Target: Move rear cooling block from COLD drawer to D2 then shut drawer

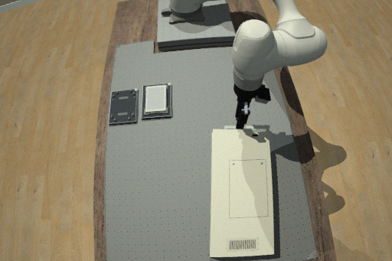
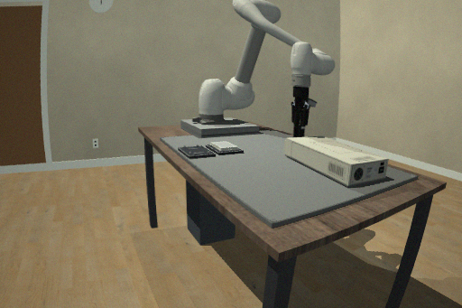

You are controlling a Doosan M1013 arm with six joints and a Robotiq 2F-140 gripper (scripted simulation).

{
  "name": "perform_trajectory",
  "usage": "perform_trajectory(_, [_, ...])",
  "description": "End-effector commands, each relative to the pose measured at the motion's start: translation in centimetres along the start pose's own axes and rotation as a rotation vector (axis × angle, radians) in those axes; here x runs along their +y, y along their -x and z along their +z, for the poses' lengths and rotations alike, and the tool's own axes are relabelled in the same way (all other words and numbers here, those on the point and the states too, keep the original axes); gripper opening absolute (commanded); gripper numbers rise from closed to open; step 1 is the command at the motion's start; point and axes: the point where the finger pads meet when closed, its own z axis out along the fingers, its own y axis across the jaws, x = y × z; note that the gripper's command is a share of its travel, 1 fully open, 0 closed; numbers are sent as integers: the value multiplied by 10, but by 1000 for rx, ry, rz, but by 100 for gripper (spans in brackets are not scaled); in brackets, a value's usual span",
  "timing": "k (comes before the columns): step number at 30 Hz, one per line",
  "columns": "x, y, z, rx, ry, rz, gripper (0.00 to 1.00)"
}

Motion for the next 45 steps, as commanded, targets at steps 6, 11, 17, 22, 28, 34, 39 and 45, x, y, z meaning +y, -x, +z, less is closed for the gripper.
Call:
perform_trajectory(6, [-3, -2, 13, 2, -4, 7, 34])
perform_trajectory(11, [-3, -2, 20, 2, -4, 7, 34])
perform_trajectory(17, [-3, -2, 27, 2, -4, 7, 34])
perform_trajectory(22, [-3, -2, 27, 3, -4, 7, 34])
perform_trajectory(28, [-3, -2, 25, 2, -5, 7, 34])
perform_trajectory(34, [-3, -2, 25, 2, -5, 7, 34])
perform_trajectory(39, [-3, -2, 25, 2, -5, 7, 34])
perform_trajectory(45, [-3, -2, 25, 2, -5, 7, 34])
